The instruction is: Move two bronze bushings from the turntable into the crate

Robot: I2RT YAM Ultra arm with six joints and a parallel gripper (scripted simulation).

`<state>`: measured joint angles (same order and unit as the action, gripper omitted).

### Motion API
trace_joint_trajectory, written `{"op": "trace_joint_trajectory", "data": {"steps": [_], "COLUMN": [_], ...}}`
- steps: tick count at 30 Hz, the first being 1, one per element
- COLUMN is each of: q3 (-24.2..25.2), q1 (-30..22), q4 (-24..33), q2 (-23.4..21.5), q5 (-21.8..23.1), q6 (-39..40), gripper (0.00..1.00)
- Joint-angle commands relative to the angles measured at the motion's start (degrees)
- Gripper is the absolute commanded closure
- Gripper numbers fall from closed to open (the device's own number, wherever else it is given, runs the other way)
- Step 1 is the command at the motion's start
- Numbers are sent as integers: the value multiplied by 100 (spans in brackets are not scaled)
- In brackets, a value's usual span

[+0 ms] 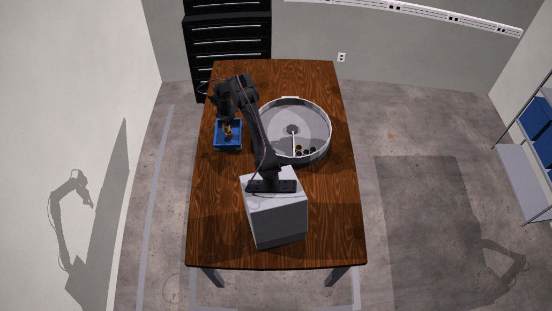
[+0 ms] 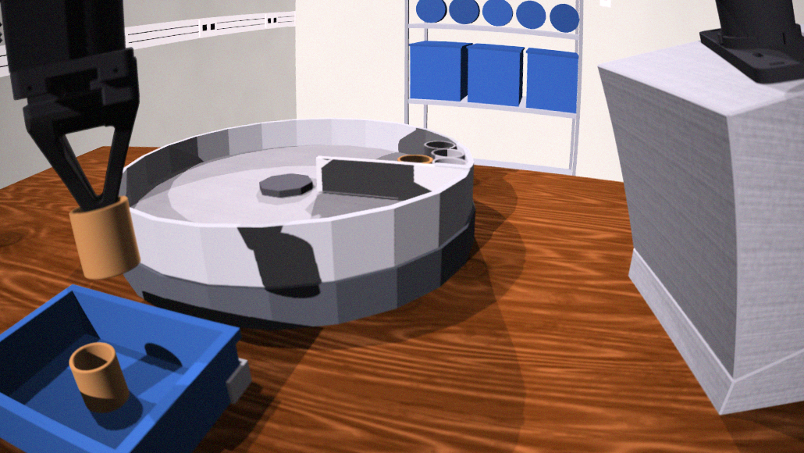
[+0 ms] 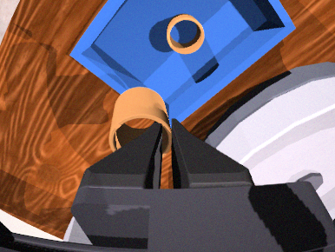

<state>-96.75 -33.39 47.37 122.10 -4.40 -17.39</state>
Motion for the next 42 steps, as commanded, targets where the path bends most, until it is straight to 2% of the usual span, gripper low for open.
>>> {"op": "trace_joint_trajectory", "data": {"steps": [1, 5, 42], "q3": [-272, -312, -319], "q1": [-91, -108, -61], "q4": [82, 104, 37], "q2": [56, -105, -58], "q5": [-44, -38, -30], "q6": [84, 101, 101], "gripper": [100, 100, 100]}}
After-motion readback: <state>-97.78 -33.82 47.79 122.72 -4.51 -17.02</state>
